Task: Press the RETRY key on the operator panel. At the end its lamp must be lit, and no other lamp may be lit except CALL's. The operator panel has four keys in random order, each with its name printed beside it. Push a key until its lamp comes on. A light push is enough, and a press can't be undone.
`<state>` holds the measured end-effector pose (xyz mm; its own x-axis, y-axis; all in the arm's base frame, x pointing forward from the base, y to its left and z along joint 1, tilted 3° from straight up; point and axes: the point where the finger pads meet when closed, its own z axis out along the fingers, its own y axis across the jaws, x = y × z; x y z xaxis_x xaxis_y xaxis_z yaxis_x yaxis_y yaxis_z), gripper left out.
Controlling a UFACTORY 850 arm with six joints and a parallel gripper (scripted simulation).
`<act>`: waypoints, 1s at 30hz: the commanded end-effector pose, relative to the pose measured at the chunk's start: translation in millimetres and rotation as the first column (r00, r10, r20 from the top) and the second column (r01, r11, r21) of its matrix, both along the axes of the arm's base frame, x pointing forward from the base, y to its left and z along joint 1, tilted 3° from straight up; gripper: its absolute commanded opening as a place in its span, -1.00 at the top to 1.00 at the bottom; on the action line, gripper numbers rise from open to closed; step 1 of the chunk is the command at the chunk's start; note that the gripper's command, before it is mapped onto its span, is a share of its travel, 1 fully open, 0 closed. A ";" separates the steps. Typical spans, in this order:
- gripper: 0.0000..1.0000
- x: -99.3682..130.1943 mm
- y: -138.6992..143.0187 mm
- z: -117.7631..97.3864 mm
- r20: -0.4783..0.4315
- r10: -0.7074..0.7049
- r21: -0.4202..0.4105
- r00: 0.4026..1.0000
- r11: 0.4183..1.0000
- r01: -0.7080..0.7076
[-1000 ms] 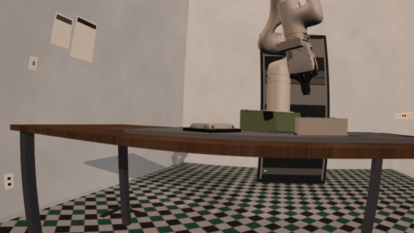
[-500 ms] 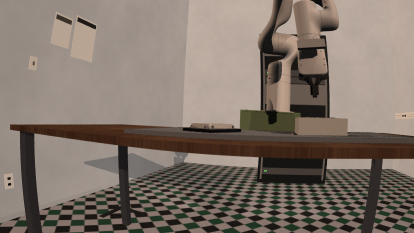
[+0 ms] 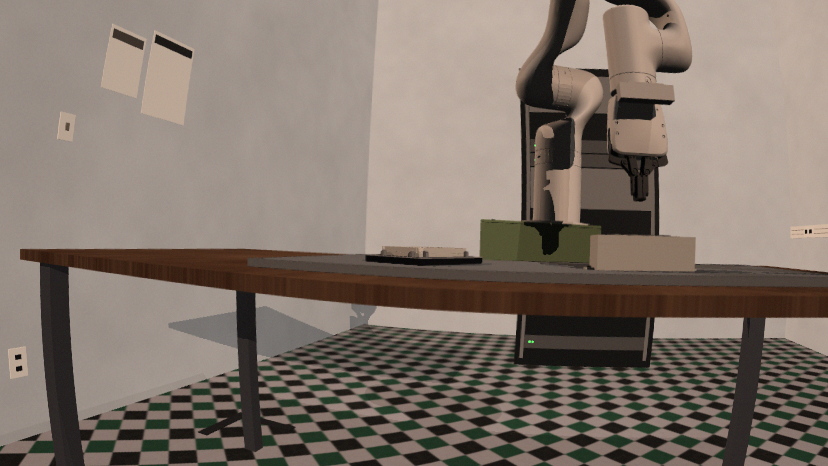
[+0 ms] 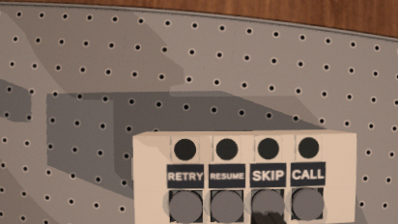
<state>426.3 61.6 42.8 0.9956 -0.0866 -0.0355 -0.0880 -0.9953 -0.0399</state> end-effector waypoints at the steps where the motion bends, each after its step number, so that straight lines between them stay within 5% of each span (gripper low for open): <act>1: 1.00 0.8 0.5 -7.1 0.001 0.002 -0.004 1.000 1.000 -0.002; 30: 1.00 -1.3 -17.1 -24.5 0.001 0.002 -0.004 1.000 1.000 -0.002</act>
